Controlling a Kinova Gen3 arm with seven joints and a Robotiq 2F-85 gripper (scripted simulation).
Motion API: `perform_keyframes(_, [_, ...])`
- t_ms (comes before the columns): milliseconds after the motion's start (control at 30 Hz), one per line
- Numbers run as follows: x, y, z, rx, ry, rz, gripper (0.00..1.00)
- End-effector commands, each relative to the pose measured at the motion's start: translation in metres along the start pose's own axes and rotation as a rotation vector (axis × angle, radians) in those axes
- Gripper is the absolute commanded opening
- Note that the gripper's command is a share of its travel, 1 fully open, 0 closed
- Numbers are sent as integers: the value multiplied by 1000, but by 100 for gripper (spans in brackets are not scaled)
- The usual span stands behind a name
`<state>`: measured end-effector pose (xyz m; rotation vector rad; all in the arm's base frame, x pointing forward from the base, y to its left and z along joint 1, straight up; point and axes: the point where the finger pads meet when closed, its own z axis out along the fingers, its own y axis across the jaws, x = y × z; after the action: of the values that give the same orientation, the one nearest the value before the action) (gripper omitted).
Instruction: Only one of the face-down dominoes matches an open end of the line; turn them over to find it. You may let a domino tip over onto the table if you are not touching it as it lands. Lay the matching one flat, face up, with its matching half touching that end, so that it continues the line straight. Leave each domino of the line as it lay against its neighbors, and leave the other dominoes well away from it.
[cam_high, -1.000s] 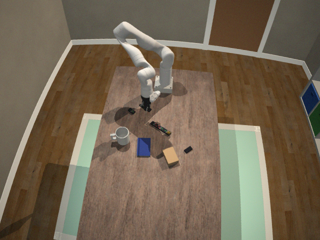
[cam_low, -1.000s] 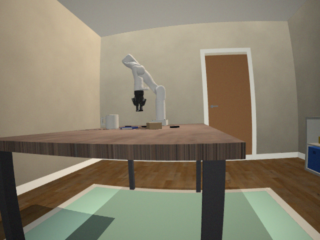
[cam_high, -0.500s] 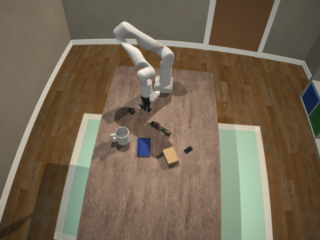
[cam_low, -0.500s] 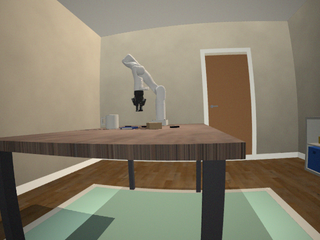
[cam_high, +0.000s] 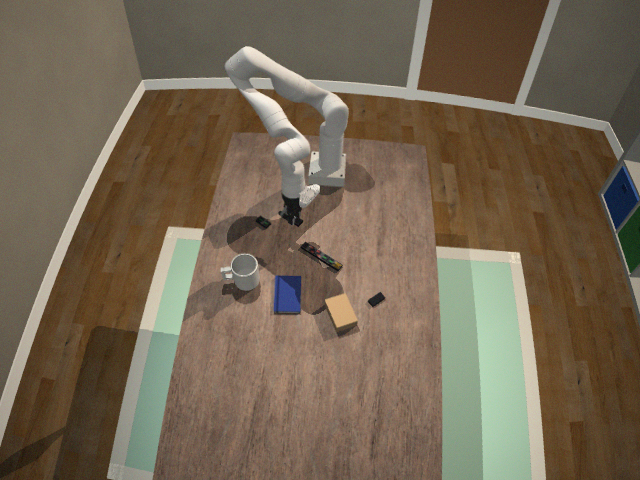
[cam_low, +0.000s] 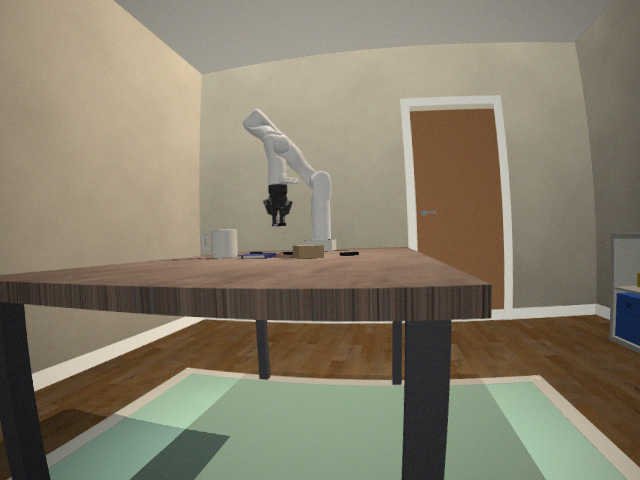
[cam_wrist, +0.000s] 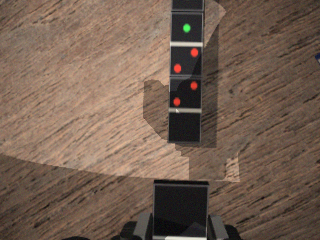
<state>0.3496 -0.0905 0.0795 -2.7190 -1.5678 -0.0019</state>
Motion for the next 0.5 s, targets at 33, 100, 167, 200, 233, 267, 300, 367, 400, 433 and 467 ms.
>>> perform_keyframes(33, [-1,1,19,-3,-1,2,31])
perform_keyframes(100, [-1,1,31,-3,-1,2,31])
perform_keyframes(167, [-1,2,42,-3,-1,2,31])
perform_keyframes(200, [-1,2,48,-3,-1,2,31])
perform_keyframes(233, [-1,2,54,-3,-1,2,31])
perform_keyframes(267, [-1,2,60,-3,-1,2,31])
perform_keyframes(300, [-1,2,65,-3,-1,2,31])
perform_keyframes(367, [-1,2,65,-3,-1,2,31])
perform_keyframes(400, [-1,2,71,-3,-1,2,31])
perform_keyframes(433, [-1,2,76,-3,-1,2,31])
perform_keyframes(467, [-1,3,81,-3,-1,2,31])
